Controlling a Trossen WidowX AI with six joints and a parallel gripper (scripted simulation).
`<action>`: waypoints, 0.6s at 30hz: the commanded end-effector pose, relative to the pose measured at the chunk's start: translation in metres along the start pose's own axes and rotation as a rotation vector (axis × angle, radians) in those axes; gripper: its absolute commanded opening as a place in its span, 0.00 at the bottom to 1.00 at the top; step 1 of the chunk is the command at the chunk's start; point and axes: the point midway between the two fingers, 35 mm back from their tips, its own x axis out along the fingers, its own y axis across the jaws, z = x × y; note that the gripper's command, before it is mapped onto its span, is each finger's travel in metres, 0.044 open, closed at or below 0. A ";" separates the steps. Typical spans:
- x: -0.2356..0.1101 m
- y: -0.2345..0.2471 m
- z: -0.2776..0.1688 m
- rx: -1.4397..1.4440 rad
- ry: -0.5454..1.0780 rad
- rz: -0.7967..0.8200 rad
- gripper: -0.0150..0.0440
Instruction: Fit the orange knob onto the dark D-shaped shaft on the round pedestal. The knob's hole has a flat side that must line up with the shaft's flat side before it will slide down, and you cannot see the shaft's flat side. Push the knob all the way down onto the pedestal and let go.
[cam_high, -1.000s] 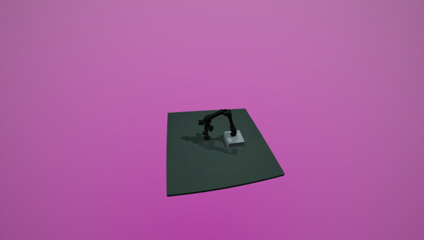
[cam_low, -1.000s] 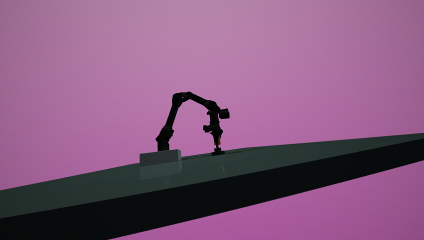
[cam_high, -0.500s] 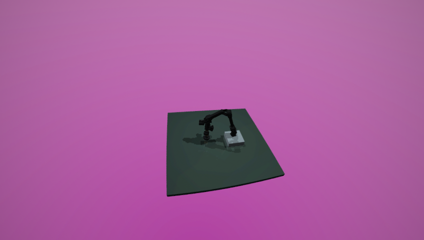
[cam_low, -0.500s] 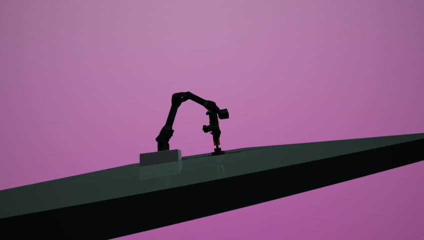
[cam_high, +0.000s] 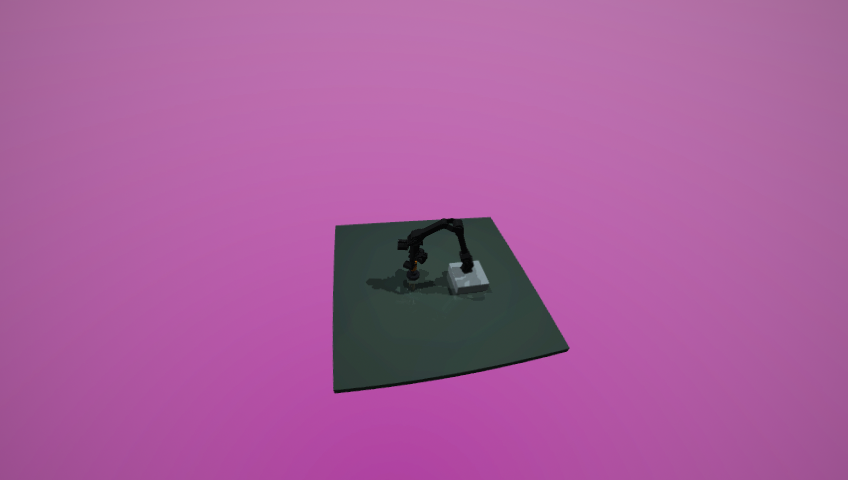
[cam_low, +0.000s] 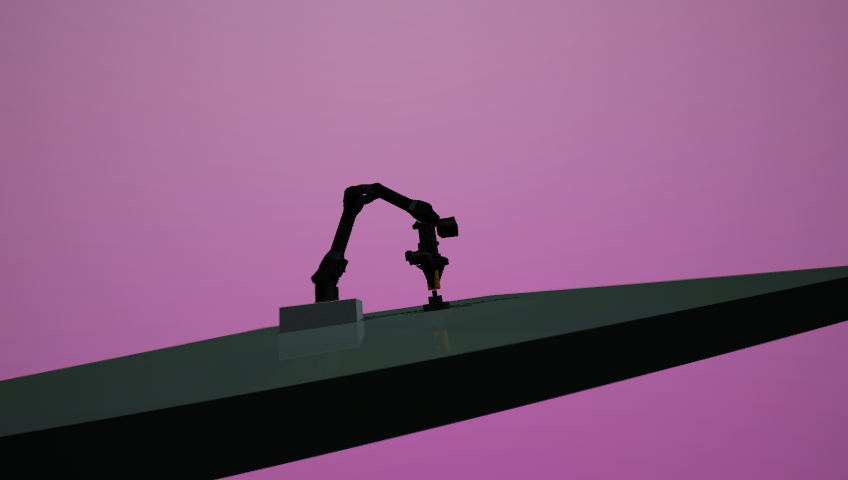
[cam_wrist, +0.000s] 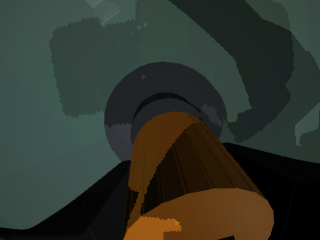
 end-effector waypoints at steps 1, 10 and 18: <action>-0.002 -0.001 -0.004 0.207 0.010 -0.001 0.25; -0.002 0.000 -0.005 0.836 0.009 -0.004 0.25; 0.000 0.001 -0.004 1.394 0.008 -0.007 0.25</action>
